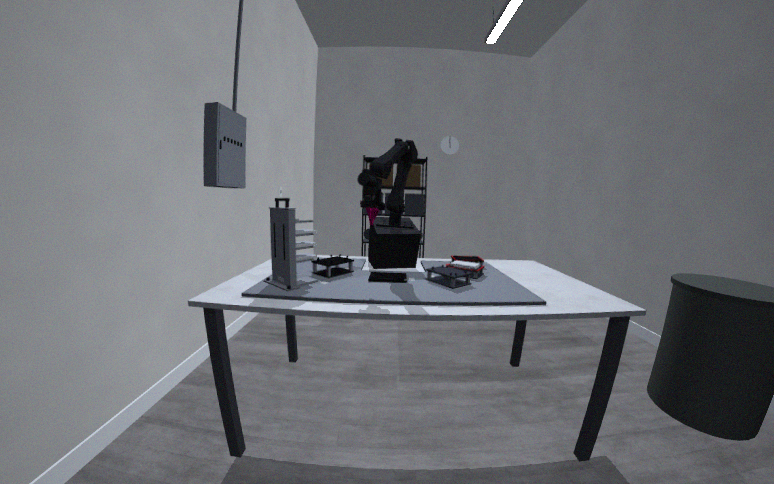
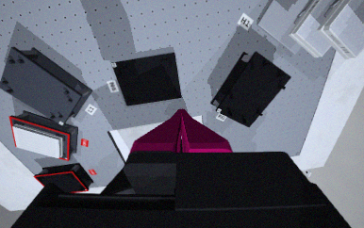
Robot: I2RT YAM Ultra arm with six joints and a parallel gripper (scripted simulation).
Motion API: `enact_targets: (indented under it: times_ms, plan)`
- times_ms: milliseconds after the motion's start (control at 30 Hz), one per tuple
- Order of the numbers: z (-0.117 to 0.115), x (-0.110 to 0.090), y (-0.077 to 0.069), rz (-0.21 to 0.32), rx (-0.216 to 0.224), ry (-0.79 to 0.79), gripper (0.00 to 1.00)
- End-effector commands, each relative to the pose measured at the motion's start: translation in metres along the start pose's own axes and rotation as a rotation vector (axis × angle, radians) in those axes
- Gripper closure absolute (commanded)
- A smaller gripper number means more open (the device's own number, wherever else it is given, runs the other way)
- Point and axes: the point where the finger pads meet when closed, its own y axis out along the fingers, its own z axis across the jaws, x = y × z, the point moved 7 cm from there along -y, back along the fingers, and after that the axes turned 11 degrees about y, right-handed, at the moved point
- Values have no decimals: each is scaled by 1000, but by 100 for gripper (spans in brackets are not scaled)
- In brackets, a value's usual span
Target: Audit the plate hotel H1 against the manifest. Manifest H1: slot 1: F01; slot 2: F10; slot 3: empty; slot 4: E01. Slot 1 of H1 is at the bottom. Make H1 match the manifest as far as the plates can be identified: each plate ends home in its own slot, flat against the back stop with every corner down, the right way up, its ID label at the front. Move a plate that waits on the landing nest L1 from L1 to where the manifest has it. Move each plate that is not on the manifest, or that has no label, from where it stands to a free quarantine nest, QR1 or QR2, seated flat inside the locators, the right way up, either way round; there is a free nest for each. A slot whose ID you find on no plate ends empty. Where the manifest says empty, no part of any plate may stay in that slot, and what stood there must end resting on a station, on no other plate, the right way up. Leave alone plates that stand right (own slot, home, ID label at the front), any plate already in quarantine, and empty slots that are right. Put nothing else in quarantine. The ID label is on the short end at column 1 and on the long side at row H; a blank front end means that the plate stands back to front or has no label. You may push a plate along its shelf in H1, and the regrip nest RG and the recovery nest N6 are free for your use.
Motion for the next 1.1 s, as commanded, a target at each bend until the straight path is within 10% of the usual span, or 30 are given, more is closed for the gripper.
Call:
enact_targets:
  times_ms: [0, 1067]
  plan:
    - [-8, 8, -5, -82, 0, 19, 100]
    - [-29, -9, 3, -450, -40, 303, 100]
